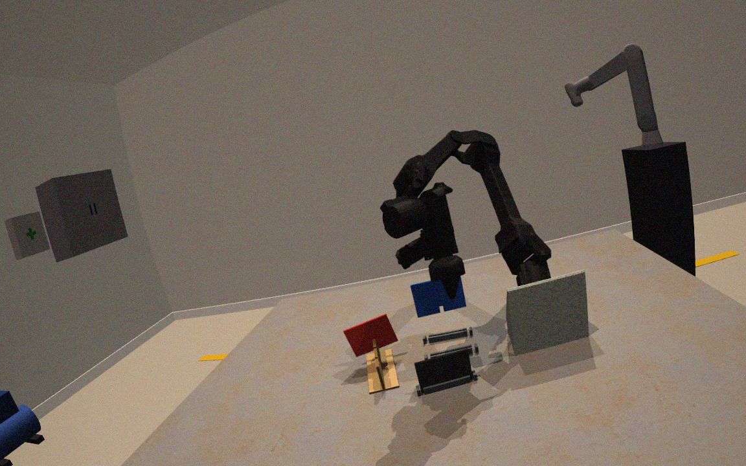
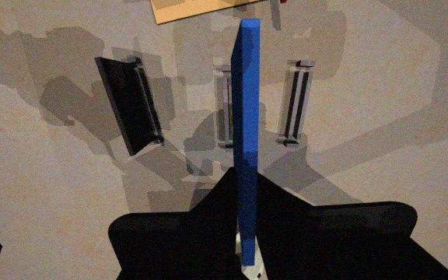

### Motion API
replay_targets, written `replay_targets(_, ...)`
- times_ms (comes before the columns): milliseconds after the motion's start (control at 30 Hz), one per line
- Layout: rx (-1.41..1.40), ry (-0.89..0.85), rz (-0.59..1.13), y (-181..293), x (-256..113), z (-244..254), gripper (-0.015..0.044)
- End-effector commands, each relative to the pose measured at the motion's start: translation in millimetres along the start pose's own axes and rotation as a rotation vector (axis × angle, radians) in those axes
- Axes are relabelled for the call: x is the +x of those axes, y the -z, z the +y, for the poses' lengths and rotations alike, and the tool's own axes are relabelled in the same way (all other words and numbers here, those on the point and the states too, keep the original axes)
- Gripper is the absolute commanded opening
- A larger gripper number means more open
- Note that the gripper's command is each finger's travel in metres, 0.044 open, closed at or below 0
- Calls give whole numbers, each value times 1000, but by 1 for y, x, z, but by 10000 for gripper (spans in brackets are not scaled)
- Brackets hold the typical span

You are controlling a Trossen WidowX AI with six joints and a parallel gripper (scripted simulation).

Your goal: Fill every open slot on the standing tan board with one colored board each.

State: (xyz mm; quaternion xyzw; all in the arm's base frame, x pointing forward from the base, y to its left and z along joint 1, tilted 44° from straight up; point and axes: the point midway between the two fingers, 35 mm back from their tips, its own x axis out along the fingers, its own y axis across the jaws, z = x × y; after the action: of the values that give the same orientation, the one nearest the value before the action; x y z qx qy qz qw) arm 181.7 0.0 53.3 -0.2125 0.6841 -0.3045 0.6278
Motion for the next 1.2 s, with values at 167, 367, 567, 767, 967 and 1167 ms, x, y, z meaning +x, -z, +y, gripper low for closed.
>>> replay_targets(167,-20,-5,2,-20,-6,2,0)
replay_targets(367,-35,-7,1,-35,-8,3,0)
replay_targets(567,-51,-8,0,-51,-10,3,0)
replay_targets(767,-66,-9,-1,-67,-11,3,0)
replay_targets(967,-81,-9,-2,-83,-11,3,0)
replay_targets(1167,-96,-8,-2,-99,-10,2,0)
